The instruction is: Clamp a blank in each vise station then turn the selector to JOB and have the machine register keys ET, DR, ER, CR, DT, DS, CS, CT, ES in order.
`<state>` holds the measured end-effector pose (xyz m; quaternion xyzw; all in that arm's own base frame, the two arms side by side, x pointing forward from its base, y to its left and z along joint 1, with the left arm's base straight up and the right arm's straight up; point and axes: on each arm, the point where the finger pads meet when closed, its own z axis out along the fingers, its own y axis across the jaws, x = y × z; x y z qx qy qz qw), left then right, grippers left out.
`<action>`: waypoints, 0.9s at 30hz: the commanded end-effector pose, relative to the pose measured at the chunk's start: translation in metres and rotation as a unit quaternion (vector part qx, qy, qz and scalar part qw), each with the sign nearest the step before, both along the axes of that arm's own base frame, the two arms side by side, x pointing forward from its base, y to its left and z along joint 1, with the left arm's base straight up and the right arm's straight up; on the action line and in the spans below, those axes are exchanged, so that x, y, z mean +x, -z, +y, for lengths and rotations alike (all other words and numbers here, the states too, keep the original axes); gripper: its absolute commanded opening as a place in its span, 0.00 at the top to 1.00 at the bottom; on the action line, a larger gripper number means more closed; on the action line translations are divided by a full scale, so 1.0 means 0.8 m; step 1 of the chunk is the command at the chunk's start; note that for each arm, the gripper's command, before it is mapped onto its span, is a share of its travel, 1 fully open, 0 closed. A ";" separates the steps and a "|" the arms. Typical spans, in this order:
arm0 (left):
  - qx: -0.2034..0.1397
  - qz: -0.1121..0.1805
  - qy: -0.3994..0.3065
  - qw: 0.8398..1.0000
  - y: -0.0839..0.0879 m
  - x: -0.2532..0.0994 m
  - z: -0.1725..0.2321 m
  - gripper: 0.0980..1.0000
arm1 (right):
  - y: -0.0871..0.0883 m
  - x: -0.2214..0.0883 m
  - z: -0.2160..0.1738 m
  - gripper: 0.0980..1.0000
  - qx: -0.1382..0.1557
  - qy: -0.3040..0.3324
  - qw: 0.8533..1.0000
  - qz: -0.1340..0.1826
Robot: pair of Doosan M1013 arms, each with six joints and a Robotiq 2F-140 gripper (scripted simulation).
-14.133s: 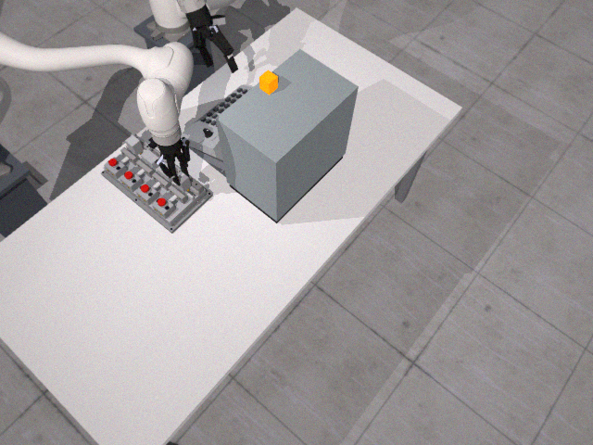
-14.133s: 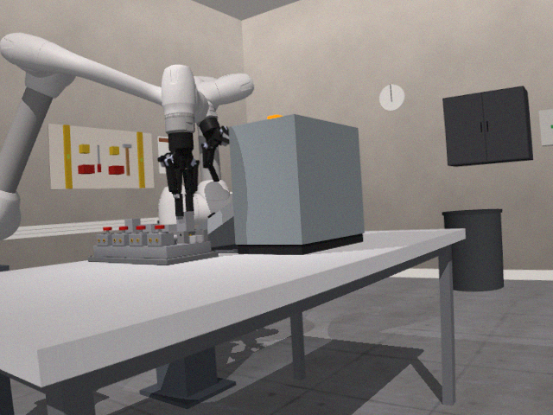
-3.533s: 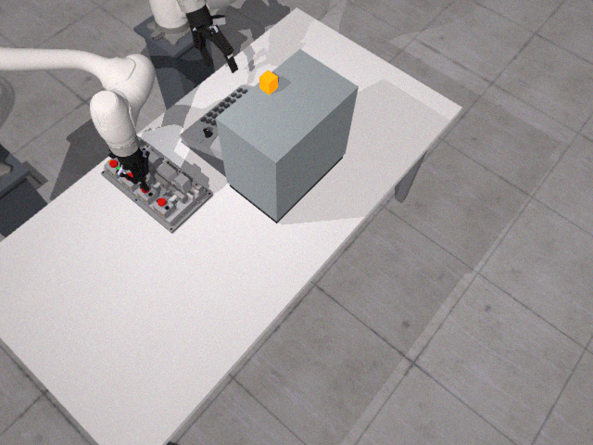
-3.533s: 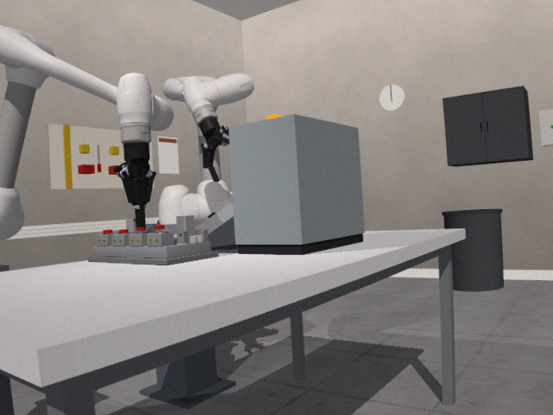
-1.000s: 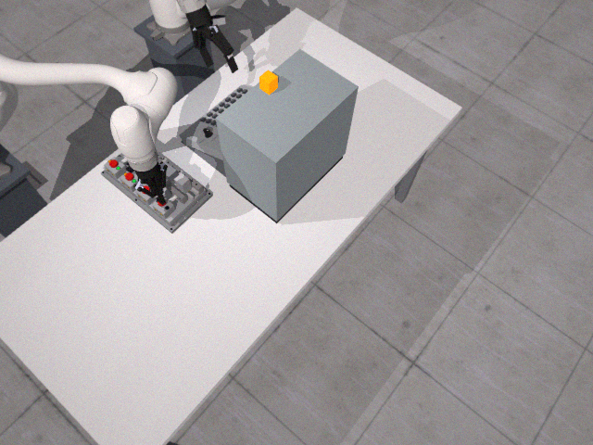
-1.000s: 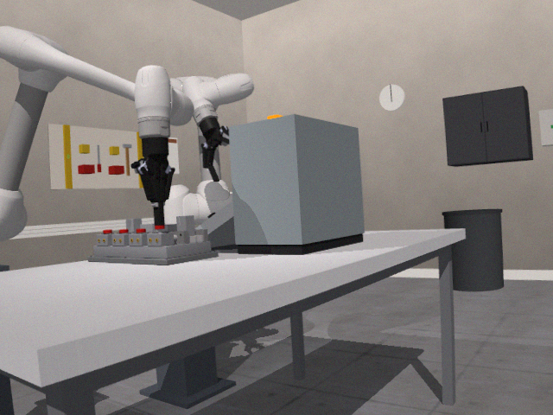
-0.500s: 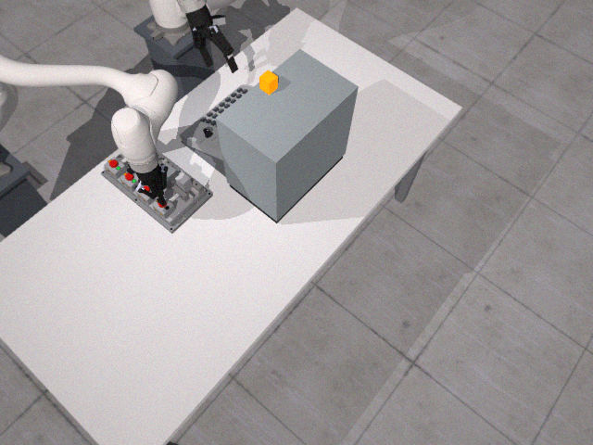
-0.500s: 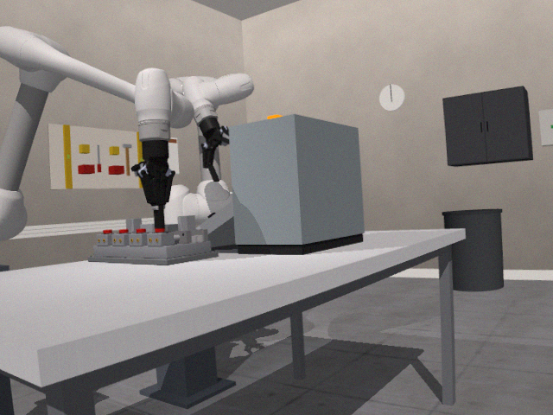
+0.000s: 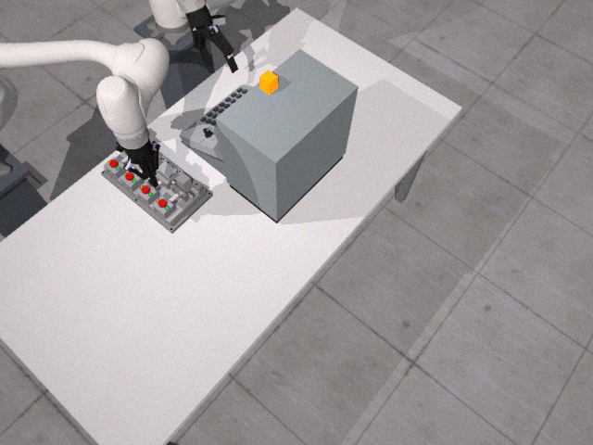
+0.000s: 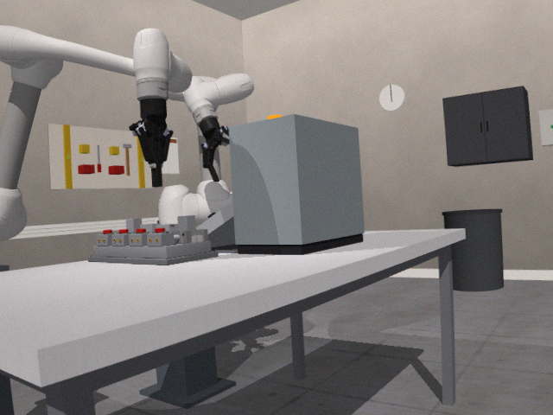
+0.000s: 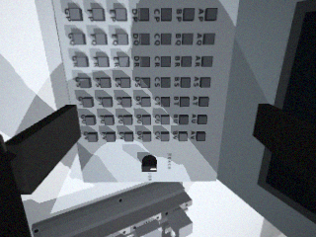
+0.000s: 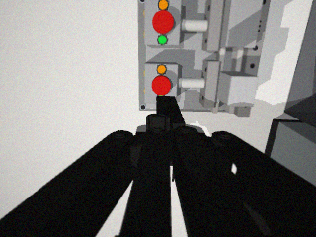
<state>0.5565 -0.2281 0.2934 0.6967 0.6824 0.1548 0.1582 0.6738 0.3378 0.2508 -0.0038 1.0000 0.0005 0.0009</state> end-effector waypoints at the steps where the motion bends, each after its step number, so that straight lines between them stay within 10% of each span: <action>1: 0.000 -0.001 0.000 1.000 -0.001 0.000 0.000 0.00 | -0.006 0.000 0.000 1.00 0.000 0.000 1.000 0.000; 27: 0.000 -0.001 0.000 1.000 -0.001 0.000 0.000 0.00 | -0.026 -0.017 0.002 1.00 0.000 0.089 0.996 0.000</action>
